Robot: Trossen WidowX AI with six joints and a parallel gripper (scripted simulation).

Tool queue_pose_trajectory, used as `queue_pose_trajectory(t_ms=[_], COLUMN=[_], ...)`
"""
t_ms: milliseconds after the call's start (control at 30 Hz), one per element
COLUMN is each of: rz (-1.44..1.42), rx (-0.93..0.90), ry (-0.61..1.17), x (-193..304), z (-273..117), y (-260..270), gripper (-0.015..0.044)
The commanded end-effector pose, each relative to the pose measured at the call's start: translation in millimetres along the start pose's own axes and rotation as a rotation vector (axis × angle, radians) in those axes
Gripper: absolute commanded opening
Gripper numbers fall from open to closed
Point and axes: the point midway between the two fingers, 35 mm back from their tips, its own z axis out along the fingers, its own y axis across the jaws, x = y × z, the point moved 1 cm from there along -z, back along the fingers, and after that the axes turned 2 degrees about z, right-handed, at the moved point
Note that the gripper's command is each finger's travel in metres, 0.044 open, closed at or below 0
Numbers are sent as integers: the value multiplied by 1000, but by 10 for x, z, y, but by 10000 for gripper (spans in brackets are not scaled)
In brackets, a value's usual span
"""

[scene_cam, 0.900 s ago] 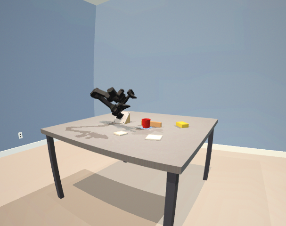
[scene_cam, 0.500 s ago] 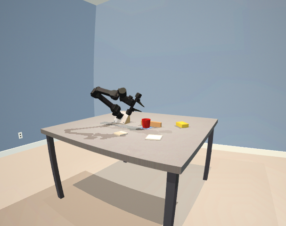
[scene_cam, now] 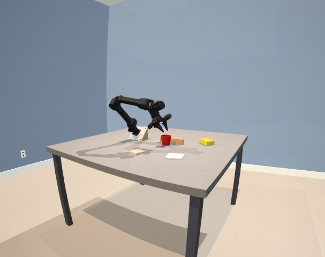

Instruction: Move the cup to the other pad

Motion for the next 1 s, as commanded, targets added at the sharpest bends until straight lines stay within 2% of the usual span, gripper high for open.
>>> queue_pose_trajectory(t_ms=[0,633,967], rz=[172,172,172], rx=[449,449,448], ry=[-312,-312,-310], x=[423,439,403], z=[74,86,219], y=[-230,-233,-287], gripper=[148,148,148])
